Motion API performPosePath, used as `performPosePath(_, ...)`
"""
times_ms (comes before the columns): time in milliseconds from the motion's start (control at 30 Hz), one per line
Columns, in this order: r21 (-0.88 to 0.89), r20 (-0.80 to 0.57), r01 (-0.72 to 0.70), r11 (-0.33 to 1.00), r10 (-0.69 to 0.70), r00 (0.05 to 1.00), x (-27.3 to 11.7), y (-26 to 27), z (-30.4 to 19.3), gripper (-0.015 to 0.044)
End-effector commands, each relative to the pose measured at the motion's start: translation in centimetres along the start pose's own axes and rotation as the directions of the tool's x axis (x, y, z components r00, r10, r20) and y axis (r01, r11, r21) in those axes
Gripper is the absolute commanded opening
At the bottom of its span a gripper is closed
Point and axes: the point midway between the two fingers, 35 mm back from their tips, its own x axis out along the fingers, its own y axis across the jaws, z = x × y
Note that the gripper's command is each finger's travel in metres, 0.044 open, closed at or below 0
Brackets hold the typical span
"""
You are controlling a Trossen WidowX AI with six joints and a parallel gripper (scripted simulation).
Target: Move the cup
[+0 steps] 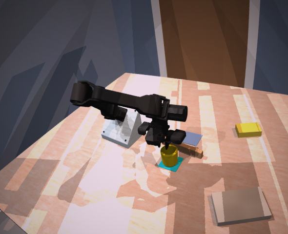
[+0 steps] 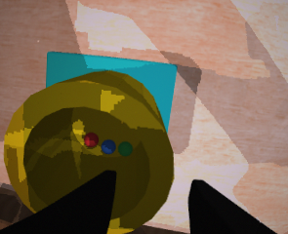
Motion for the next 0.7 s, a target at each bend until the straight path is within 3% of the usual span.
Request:
performPosePath(0,0.005,-0.004,-0.005,1.0,0.005,1.0,-0.7,0.1,0.0,0.0147)
performPosePath(333,0.004,-0.002,-0.005,1.0,0.005,1.0,-2.0,-0.2,0.0,0.0147)
performPosePath(667,-0.002,0.002,0.0,1.0,0.0,1.0,-1.8,-0.2,0.0,0.0409)
